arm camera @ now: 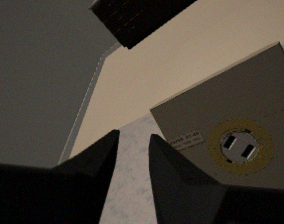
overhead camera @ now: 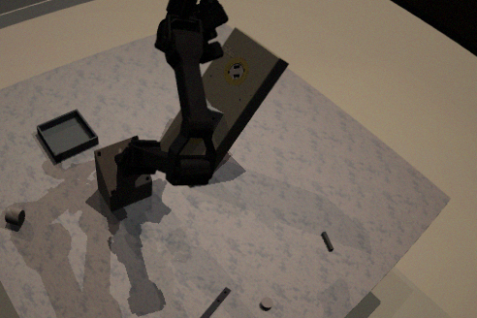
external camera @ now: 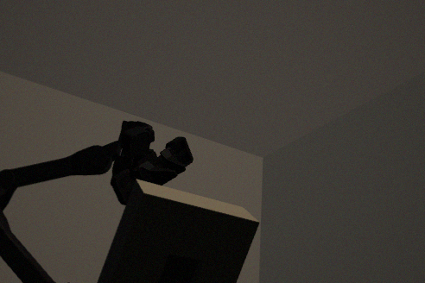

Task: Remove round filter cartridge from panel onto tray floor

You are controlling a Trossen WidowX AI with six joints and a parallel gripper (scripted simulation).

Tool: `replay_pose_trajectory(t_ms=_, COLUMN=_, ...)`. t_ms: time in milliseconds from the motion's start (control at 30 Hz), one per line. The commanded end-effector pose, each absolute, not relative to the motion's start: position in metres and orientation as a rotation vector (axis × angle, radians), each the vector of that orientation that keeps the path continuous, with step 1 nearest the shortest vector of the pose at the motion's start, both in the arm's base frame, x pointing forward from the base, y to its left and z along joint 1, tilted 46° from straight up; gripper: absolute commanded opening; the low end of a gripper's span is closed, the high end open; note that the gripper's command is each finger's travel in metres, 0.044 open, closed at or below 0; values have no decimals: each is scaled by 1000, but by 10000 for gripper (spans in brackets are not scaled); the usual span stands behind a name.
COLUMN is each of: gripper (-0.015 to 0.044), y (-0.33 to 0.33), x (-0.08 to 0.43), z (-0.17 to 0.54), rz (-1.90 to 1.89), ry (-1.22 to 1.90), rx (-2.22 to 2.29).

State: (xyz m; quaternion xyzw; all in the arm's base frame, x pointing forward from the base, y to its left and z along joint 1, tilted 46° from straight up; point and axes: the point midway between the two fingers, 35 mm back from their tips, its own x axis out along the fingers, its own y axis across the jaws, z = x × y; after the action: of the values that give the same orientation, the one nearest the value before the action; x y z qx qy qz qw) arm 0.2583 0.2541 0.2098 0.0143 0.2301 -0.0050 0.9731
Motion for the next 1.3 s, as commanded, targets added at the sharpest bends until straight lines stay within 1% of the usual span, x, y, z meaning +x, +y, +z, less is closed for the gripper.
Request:
replay_pose_trajectory(t_ms=0, gripper=94, y=195, x=277, z=164, rz=-297, ry=486, rx=86)
replay_pose_trajectory(t_ms=100, gripper=94, y=161, x=282, z=144, rz=-450, ry=474, rx=115)
replay_pose_trajectory(t_ms=167, gripper=94, y=150, x=282, z=138, rz=-500, ry=467, rx=124)
replay_pose_trajectory(t_ms=667, gripper=94, y=149, x=283, z=137, rz=-501, ry=467, rx=124)
replay_pose_trajectory(t_ms=1267, gripper=94, y=138, x=306, z=123, rz=-503, ry=472, rx=127)
